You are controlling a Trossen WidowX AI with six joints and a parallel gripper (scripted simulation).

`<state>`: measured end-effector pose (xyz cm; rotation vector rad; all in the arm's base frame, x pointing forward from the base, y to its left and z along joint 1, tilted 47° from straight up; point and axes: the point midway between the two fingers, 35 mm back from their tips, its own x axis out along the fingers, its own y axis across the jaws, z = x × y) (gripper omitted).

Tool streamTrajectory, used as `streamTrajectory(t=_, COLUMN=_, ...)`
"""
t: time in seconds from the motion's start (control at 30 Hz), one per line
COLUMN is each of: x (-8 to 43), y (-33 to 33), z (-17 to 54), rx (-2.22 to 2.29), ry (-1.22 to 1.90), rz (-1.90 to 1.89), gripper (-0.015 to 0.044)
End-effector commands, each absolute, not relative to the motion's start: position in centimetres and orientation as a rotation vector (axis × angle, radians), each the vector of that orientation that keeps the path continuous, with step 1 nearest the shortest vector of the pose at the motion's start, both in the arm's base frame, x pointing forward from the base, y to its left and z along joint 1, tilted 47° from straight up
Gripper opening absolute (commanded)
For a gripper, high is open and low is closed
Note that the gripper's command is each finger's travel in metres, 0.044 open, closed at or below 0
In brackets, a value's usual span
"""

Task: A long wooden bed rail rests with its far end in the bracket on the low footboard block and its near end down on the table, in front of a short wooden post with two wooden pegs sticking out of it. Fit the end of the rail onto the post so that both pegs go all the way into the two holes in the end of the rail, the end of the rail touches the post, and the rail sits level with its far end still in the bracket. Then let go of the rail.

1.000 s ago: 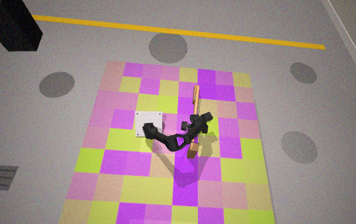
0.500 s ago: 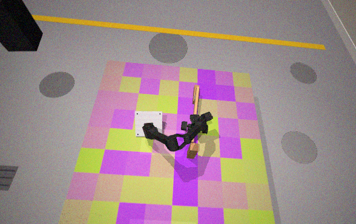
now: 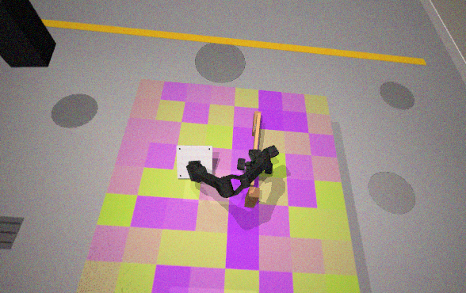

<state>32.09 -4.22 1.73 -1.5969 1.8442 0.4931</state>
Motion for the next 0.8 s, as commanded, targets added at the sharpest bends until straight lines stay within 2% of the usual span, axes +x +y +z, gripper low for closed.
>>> streamTrajectory(t=0.0, x=32.22, y=-3.8, z=1.93, rx=-1.594, ry=1.836, rz=0.498, gripper=0.0)
streamTrajectory(t=0.77, x=32.3, y=-2.96, z=2.72, rx=-1.594, ry=1.836, rz=0.498, gripper=0.0)
